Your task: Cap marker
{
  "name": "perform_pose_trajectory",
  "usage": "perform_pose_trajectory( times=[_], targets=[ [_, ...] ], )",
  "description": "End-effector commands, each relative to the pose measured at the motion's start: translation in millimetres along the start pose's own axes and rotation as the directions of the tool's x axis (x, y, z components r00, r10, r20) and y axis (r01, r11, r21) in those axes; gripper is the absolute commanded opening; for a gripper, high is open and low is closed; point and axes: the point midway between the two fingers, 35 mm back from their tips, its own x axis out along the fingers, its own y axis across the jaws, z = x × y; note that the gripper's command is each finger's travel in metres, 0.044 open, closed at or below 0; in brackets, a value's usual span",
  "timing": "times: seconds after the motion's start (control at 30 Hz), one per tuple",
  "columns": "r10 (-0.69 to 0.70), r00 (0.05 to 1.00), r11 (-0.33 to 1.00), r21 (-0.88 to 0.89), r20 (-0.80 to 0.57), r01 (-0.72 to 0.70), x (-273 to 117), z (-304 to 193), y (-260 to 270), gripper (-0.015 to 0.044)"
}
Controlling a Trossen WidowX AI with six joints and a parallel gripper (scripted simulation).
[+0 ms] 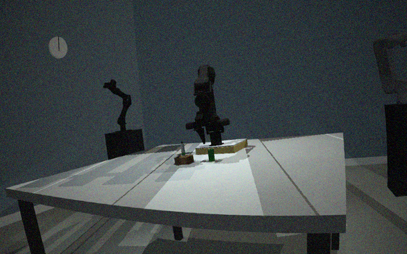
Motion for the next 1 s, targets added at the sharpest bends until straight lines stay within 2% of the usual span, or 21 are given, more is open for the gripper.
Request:
perform_pose_trajectory(
  times=[0.0,0.97],
  targets=[
    [-0.007,1.0,1.0,-0.004,-0.005,0.007,10,-1,-1,0.0237],
    [-0.007,1.0,1.0,-0.004,-0.005,0.007,53,-2,-1,0.0237]
  ],
)
